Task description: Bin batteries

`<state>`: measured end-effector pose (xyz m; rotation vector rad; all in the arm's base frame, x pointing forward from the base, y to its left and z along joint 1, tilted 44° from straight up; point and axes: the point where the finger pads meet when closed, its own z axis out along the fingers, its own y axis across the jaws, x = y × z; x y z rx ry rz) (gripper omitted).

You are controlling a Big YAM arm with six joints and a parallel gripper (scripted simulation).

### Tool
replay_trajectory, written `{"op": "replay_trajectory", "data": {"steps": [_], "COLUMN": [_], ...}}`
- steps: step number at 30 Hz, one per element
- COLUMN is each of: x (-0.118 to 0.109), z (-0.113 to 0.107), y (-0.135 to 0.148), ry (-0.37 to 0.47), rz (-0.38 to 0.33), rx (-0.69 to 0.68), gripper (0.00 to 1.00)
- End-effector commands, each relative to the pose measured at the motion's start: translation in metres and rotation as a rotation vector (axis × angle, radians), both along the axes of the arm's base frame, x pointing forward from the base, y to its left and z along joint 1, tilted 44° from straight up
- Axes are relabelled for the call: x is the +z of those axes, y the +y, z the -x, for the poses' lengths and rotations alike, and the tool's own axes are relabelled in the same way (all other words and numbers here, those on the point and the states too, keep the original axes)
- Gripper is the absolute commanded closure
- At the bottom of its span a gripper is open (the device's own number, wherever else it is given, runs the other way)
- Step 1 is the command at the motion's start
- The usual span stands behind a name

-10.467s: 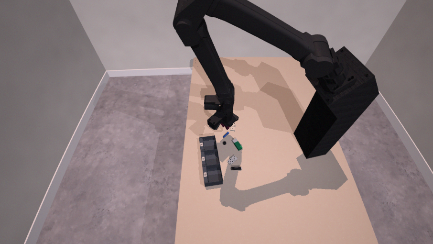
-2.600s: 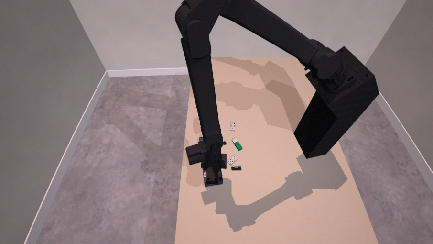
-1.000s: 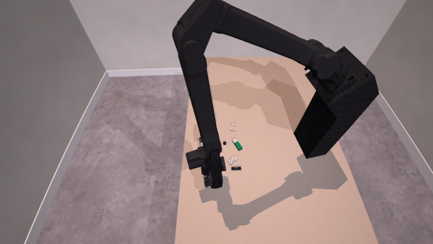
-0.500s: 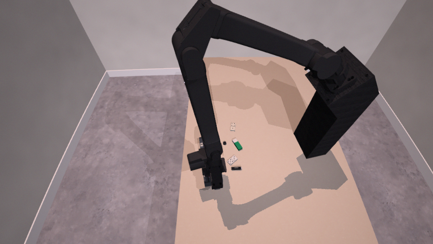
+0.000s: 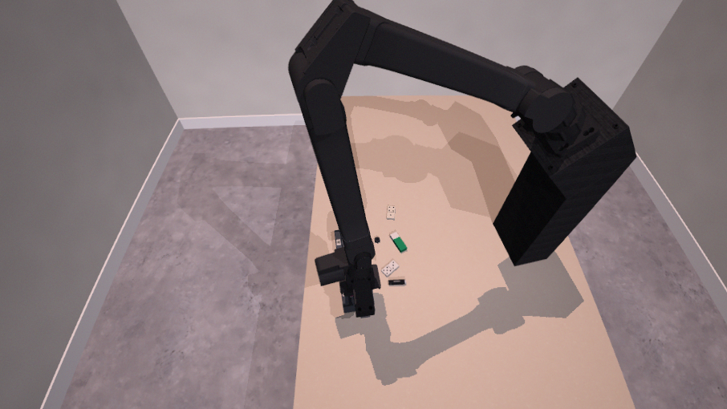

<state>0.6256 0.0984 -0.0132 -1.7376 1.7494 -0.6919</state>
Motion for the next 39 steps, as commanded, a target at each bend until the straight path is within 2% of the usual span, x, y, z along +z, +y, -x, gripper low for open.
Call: {"op": "replay_trajectory", "data": {"steps": [1, 6, 28, 29, 39], "x": [-0.02, -0.015, -0.012, -0.012, -0.012], "z": [0.009, 0.003, 0.0, 0.0, 0.0], "y": [0.002, 0.005, 0.006, 0.006, 0.006], "ry": [0.027, 0.022, 0.023, 0.023, 0.023], "rz": [0.005, 0.003, 0.001, 0.001, 0.001], "rx": [0.007, 0.008, 0.005, 0.005, 0.006], "gripper": [0.96, 0.96, 0.96, 0.77, 0.77]}}
